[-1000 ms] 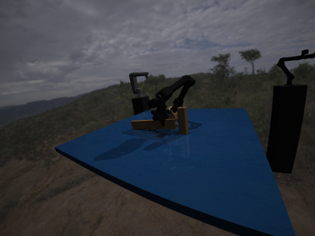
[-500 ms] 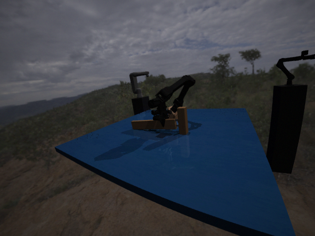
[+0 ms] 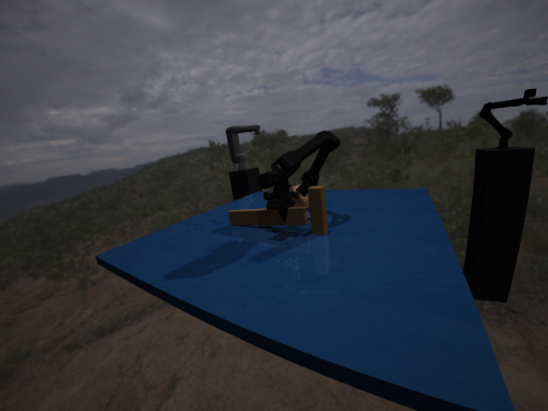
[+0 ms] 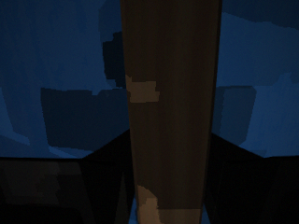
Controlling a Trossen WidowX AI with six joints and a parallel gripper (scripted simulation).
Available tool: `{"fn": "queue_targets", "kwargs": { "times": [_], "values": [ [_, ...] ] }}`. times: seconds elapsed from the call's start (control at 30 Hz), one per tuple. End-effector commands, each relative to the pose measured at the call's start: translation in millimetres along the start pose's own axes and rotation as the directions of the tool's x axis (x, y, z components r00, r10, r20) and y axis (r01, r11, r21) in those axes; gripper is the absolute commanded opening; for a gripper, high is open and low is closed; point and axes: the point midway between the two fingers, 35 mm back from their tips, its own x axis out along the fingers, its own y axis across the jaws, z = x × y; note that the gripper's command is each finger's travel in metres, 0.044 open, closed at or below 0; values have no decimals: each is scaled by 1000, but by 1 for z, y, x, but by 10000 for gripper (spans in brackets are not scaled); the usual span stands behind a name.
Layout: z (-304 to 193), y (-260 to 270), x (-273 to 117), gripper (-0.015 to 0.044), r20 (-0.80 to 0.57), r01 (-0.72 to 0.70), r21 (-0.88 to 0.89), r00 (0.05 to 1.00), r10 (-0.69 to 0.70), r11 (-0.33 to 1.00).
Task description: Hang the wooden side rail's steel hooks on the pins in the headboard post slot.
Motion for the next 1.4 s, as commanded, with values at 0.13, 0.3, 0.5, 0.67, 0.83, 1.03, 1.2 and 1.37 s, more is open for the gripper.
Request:
{"fn": "queue_targets", "kwargs": {
  "times": [0.13,0.3,0.5,0.67,0.83,1.03,1.2,1.37],
  "values": [
    [-2,2,-3,0,1,-8,4,1000,8,1000],
    [-2,1,-3,0,1,-8,4,1000,8,1000],
    [-3,1,-3,0,1,-8,4,1000,8,1000],
    [-3,1,-2,0,0,-8,4,1000,8,1000],
    [-4,1,-2,0,0,-8,4,1000,8,1000],
    [-5,1,-2,0,0,-8,4,1000,8,1000],
    [-5,1,-2,0,0,-8,4,1000,8,1000],
    [-6,1,-2,0,0,-8,4,1000,8,1000]
  ]
}}
